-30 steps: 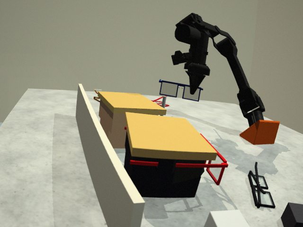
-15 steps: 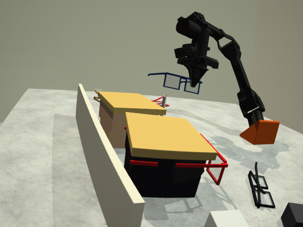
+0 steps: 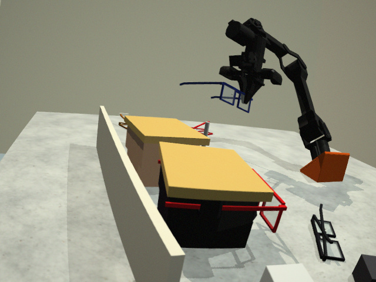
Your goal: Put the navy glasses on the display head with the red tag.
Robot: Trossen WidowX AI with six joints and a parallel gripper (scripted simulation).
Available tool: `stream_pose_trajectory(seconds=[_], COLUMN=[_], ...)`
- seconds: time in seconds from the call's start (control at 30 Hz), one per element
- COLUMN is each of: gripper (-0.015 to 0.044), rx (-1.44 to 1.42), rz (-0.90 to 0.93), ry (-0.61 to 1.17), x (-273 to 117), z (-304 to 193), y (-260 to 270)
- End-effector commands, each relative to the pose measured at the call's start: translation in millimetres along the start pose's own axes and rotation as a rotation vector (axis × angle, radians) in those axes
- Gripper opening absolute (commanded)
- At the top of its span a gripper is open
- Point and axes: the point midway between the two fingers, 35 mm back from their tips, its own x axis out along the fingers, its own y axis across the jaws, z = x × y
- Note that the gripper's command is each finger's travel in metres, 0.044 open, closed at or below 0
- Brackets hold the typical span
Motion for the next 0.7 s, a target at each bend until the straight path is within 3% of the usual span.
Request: stream_pose_trajectory(seconds=[0.0, 0.67], gripper=[0.0, 0.0], rx=[-0.128, -0.695], rz=[0.012, -0.035], ry=[-0.041, -0.218], x=[-7, -34], z=[-7, -39], y=[-2, -13])
